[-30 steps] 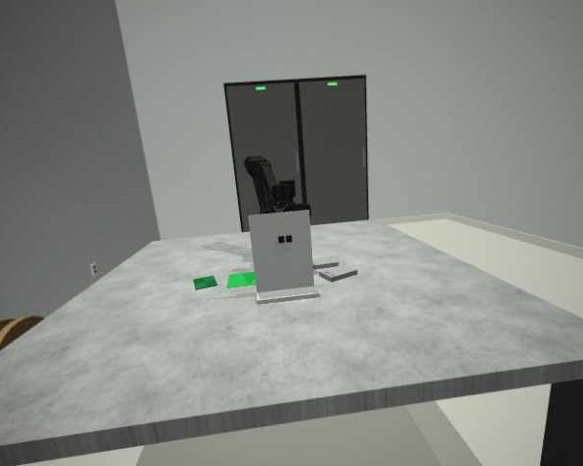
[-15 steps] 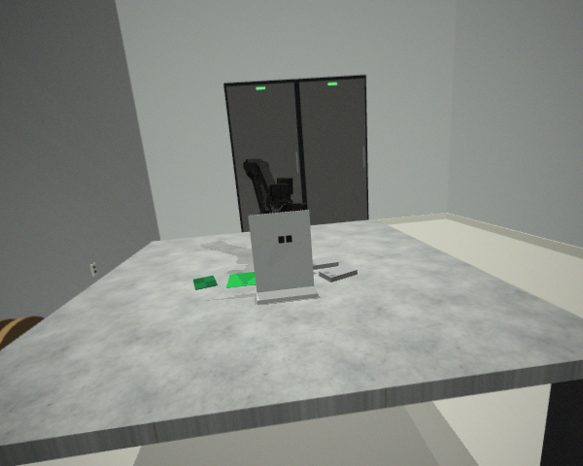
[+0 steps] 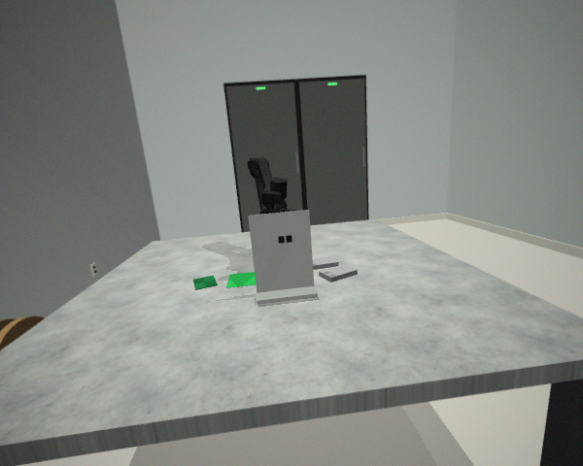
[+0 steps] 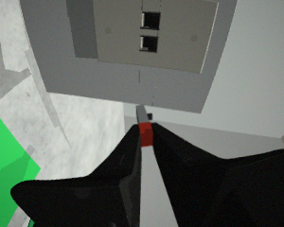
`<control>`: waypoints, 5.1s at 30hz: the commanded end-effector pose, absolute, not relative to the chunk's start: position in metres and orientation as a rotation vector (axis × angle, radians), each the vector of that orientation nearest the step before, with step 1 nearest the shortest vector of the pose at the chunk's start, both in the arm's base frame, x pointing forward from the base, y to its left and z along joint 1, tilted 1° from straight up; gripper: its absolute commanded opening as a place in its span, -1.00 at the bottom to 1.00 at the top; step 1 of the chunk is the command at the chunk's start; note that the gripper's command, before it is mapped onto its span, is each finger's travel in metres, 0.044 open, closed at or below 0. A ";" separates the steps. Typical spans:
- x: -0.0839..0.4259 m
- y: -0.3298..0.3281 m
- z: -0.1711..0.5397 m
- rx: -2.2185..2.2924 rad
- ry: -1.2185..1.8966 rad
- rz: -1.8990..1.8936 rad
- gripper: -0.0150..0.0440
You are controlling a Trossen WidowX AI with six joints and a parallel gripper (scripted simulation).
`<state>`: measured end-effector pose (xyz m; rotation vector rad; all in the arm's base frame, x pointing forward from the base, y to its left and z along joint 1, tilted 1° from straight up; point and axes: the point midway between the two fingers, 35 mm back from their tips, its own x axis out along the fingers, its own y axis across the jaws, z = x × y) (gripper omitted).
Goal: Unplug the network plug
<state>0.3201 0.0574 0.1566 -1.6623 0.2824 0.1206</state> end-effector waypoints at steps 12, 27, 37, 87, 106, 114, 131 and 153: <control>0.327 0.022 0.126 -1.657 0.479 0.304 -0.49; 0.316 -0.013 0.099 -1.552 0.669 0.484 -0.49; 0.300 -0.032 0.085 -1.433 0.778 0.600 -0.49; 0.292 -0.038 0.020 -1.368 0.821 0.647 -0.49; 0.295 -0.041 0.019 -1.367 0.822 0.638 -0.49; 0.295 -0.041 0.019 -1.367 0.822 0.638 -0.05; 0.290 -0.039 0.027 -1.367 0.822 0.641 0.04; 0.281 -0.037 0.042 -1.368 0.822 0.645 0.04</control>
